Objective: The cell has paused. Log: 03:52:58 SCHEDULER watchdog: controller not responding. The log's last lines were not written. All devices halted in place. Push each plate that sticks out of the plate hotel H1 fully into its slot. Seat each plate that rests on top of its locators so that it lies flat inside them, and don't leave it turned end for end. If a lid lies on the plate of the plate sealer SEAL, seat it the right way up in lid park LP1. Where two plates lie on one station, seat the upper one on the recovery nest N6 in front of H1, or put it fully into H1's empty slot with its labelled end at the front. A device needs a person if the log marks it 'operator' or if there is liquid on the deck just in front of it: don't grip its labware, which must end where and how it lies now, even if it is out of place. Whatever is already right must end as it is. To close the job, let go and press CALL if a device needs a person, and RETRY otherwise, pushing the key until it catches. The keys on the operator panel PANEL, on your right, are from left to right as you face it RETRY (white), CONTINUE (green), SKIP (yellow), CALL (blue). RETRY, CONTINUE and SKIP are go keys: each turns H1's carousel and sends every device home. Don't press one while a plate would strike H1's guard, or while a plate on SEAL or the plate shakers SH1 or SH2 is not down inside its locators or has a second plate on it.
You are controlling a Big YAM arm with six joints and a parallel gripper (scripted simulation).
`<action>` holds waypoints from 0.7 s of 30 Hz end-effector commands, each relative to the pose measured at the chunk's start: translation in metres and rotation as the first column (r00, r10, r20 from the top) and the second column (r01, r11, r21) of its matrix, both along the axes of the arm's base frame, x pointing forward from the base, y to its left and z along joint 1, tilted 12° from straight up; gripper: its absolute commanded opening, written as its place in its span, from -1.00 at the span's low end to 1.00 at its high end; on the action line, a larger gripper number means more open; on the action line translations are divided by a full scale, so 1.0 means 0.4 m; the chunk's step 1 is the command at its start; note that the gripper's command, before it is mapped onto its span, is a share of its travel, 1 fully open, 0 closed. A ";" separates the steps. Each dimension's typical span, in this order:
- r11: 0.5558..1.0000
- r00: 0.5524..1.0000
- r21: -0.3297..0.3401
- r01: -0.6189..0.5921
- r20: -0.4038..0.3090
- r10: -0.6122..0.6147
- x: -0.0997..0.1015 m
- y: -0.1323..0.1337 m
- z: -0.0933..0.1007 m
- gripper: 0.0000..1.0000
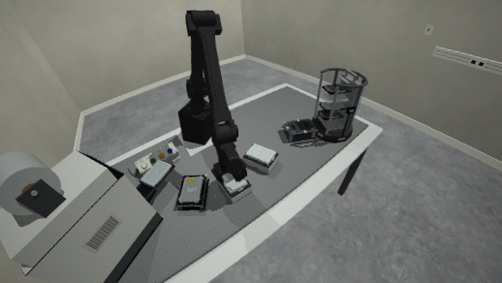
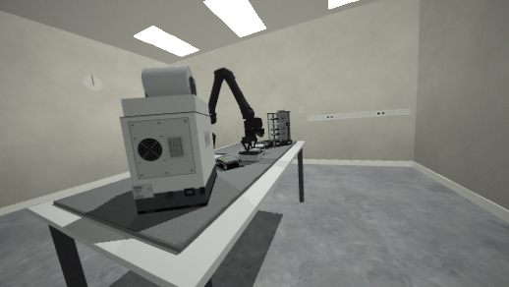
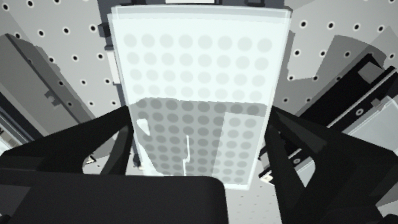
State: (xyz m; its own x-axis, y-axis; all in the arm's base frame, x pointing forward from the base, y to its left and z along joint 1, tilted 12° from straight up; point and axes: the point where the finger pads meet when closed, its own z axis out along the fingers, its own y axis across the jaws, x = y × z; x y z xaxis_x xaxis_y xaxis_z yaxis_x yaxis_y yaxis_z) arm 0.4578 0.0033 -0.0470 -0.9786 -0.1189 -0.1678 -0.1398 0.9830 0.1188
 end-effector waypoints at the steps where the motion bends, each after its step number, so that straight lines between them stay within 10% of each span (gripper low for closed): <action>1: 1.000 1.000 -0.003 0.017 0.023 -0.017 0.013 -0.018 0.040 0.68; 21: 1.000 1.000 -0.005 0.006 0.027 -0.006 0.015 -0.021 0.052 0.68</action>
State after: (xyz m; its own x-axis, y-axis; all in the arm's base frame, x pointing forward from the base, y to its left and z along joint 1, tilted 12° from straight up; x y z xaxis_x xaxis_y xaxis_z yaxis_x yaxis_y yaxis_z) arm 0.4572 0.0018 -0.0420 -0.9788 -0.1157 -0.1689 -0.1368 0.9835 0.1186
